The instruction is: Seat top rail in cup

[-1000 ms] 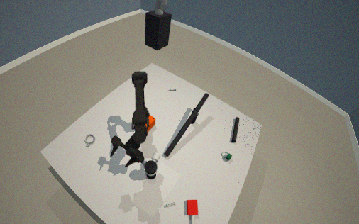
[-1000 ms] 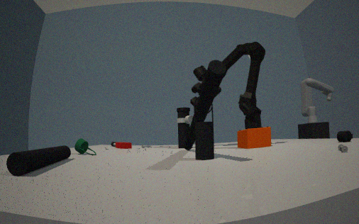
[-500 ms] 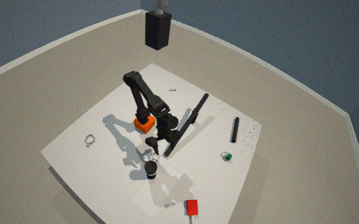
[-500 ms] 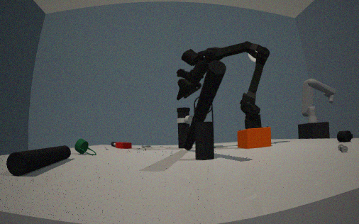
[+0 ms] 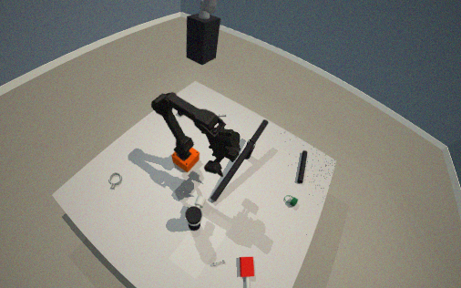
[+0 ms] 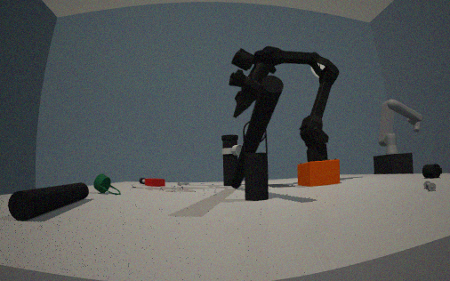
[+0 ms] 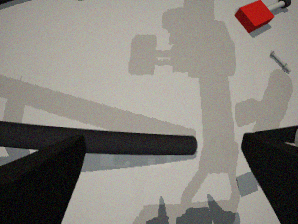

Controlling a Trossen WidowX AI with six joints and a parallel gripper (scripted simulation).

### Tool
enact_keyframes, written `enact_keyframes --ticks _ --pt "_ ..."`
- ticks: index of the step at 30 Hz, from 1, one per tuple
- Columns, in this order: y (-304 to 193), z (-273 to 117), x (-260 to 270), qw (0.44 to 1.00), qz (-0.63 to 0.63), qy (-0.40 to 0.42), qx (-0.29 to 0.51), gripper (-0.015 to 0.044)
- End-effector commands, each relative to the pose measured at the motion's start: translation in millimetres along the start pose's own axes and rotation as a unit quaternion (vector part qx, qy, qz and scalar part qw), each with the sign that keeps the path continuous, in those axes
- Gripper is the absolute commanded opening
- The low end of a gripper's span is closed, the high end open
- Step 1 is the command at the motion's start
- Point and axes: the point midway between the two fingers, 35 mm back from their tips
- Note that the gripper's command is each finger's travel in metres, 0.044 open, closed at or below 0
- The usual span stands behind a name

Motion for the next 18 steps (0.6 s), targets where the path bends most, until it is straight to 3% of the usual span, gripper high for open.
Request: enact_keyframes --ticks 1,9,18 --pt "-3 4 -13 0.997 -0.075 0.006 0.016 0.0440" --pt "-16 11 -60 0.940 -0.336 0.043 0.034 0.0440" --pt "-37 10 -112 0.814 -0.576 0.074 0.002 0.0440"
Point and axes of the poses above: the point midway between the two fingers, 35 mm back from their tips, its own z axis out along the fingers, its own x axis across the jaws, y = z × x, and after that the axes turned 2 degrees about -z, right-handed
